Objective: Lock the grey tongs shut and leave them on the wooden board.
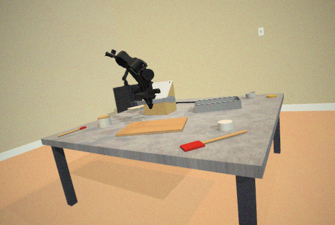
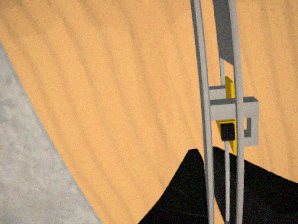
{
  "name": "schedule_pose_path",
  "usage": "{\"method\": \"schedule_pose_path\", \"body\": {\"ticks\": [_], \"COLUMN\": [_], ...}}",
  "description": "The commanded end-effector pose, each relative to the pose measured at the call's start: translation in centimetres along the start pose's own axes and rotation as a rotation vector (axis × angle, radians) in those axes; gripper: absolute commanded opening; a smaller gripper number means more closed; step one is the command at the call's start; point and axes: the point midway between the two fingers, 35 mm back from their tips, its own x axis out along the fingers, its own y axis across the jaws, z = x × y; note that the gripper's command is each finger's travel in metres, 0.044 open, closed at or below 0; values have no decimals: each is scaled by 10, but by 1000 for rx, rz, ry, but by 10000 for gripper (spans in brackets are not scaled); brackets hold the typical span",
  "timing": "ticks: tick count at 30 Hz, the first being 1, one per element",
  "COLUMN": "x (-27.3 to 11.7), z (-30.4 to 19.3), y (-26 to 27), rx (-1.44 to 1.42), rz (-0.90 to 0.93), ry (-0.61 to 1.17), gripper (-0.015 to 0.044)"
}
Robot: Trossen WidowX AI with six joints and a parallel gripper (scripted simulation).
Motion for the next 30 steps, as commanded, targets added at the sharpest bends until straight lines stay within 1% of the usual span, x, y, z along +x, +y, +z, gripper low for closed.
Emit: {"method": "schedule_pose_path", "body": {"ticks": [1,8,30], "x": [1,5,41], "z": [0,-1,-2], "y": [1,1,1], "rx": [1,1,1], "rz": [5,5,5], "ry": [-15,-15,-15], "gripper": [-150,-150,-150]}}
